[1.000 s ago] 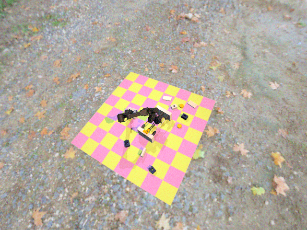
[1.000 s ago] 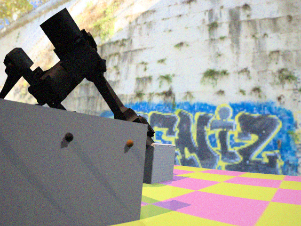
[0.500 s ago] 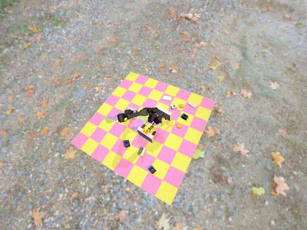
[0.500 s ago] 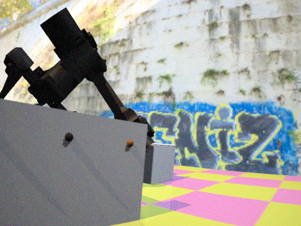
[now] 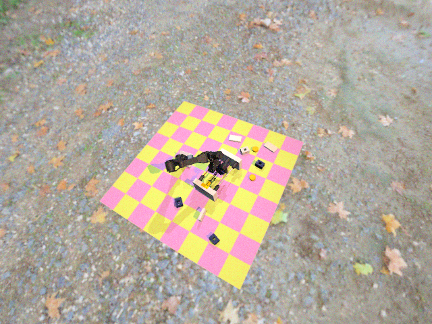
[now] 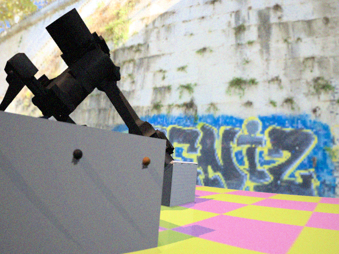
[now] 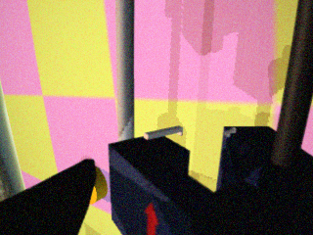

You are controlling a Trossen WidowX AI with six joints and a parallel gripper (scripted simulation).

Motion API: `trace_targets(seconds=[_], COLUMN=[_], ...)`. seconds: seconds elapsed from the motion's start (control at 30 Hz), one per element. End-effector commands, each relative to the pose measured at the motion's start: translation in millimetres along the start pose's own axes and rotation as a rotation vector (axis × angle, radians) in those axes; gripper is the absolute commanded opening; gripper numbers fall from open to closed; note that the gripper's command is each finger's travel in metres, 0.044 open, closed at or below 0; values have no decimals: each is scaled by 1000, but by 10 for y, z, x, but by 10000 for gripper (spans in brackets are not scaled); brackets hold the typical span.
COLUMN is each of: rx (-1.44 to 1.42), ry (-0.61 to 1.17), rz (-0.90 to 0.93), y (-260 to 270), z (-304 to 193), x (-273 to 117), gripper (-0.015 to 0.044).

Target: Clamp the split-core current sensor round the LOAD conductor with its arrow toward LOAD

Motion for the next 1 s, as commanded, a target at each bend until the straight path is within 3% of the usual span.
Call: trace_targets(seconds=[0.0, 0.97], rx=[22, 23], ry=[6, 6], rz=[20, 20], y=[85, 87], z=[-12, -36], x=[-39, -42], gripper=[440, 440])
Point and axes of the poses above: the point midway between the two fingers, 35 mm back from their tips, its own x axis out along the fingers, its own y axis across the jaws, z = x × y, the point moved 1 cm from there along -x, back along the fingers, and after that the axes turned 6 degrees about -x, right-handed, at the moved point
